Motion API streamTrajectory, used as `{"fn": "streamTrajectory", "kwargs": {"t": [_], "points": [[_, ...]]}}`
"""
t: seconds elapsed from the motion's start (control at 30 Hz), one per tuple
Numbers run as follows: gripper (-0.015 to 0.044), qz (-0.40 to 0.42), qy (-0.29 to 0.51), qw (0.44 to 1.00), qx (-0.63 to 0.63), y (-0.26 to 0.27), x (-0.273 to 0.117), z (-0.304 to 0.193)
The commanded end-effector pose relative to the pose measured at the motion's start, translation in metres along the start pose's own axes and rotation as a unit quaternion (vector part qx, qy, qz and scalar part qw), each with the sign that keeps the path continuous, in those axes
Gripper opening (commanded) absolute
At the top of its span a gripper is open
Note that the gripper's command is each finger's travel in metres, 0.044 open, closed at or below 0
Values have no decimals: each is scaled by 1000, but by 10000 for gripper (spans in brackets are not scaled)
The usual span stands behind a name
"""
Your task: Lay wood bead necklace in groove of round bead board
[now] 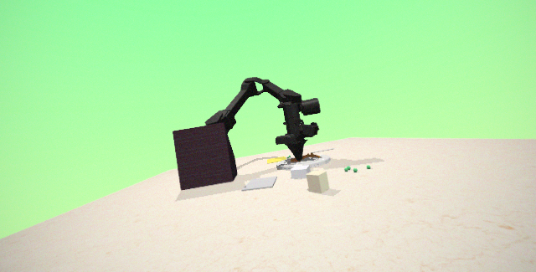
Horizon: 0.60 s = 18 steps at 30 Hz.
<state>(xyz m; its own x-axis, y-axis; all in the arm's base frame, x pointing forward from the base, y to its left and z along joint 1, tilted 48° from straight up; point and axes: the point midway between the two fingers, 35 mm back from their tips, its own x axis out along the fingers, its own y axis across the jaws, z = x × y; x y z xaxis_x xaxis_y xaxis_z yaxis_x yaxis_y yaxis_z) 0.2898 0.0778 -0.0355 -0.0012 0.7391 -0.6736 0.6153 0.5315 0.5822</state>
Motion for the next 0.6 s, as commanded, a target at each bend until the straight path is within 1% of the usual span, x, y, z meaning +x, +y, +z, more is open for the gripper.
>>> {"fn": "streamTrajectory", "kwargs": {"t": [0.0,0.57], "points": [[0,0,0,1000,0,0,0,0],[0,1,0,1000,2,0,-4,0]]}}
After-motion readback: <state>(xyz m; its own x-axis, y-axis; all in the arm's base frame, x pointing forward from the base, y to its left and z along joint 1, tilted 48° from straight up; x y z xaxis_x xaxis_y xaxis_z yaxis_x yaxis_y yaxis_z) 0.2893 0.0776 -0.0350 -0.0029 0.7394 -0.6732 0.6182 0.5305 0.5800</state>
